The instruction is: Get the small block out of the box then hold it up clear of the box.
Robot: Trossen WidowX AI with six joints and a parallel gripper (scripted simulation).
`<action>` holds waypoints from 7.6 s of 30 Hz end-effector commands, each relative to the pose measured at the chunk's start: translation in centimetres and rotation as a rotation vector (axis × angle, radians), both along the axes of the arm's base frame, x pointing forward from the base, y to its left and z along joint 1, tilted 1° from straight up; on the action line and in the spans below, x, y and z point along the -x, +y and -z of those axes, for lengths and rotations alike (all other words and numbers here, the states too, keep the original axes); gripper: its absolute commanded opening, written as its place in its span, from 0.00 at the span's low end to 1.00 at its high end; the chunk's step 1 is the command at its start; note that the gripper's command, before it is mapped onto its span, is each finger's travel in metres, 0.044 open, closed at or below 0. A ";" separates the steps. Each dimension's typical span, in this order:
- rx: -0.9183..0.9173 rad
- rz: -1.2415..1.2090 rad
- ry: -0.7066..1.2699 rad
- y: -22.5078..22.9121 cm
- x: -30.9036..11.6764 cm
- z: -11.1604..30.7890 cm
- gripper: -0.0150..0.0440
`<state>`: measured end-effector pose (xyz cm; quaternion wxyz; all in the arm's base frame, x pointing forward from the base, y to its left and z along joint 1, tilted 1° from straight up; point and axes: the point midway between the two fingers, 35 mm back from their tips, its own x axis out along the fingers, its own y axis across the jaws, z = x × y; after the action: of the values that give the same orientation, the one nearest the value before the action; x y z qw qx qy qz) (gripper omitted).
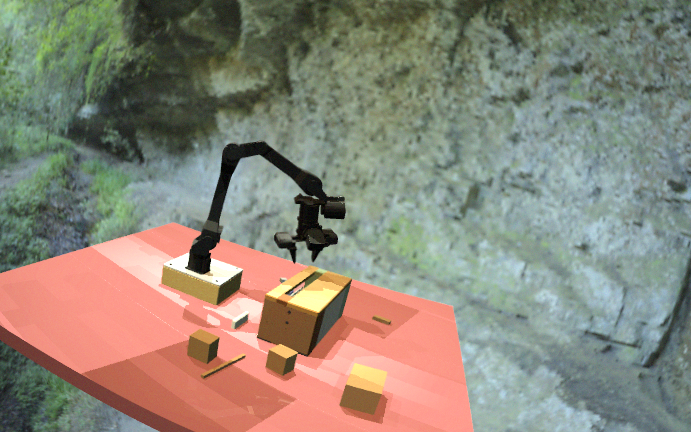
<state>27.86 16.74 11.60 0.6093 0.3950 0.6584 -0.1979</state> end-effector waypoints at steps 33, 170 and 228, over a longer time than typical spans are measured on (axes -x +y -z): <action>0.626 -3.096 -0.500 3.8 2.5 -0.9 0.74; 0.986 -4.414 -0.514 -1.1 5.6 -0.9 0.25; 1.098 -4.474 -0.530 -2.0 6.4 -2.1 0.25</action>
<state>21.59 14.71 13.71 0.1493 0.8252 0.2506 -0.4837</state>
